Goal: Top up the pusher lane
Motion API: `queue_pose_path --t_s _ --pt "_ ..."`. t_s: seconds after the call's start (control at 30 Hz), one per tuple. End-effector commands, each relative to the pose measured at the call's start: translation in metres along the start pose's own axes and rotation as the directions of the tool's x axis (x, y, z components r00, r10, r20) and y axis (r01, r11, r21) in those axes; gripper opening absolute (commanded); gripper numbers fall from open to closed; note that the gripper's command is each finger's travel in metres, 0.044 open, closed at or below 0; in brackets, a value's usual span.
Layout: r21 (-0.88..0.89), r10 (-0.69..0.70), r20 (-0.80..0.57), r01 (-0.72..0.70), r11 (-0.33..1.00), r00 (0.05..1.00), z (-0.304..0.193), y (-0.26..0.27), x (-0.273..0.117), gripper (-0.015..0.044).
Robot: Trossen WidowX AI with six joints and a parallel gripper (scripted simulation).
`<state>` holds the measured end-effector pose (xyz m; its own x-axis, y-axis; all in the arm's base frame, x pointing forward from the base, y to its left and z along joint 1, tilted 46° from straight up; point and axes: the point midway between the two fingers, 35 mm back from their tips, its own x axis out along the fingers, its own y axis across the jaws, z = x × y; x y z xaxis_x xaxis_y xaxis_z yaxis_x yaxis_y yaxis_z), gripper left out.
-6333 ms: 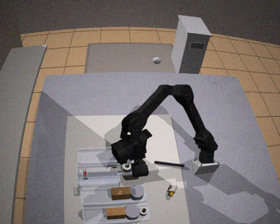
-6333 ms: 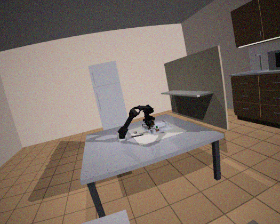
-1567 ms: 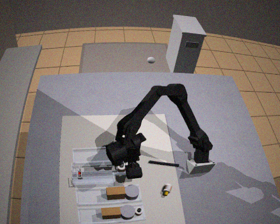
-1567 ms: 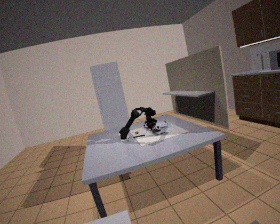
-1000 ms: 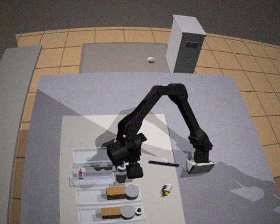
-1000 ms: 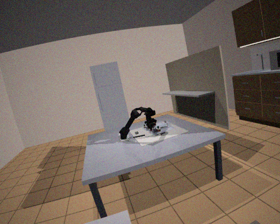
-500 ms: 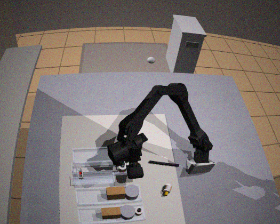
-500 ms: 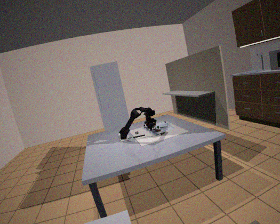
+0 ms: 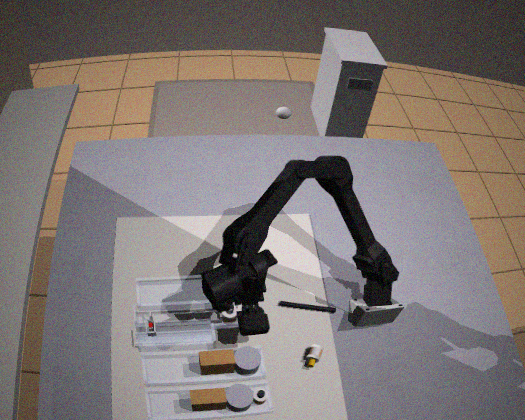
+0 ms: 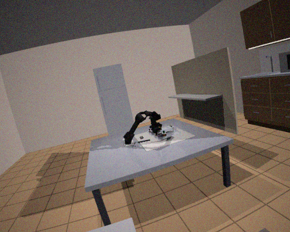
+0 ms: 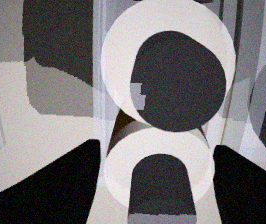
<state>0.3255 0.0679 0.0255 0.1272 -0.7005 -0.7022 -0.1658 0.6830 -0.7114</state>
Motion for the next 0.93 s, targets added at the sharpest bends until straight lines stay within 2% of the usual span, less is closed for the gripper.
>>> queue_pose_path --t_s 0.0,0.47,0.9 --pt "0.004 -0.001 0.0 0.001 1.0 1.0 0.0 0.0 0.0 0.0276" --pt "0.004 0.0 0.0 0.0 1.0 1.0 -0.002 0.0 -0.02 0.0276" --pt "0.002 0.001 -0.002 -0.001 1.0 1.0 -0.042 0.002 -0.023 0.0276"
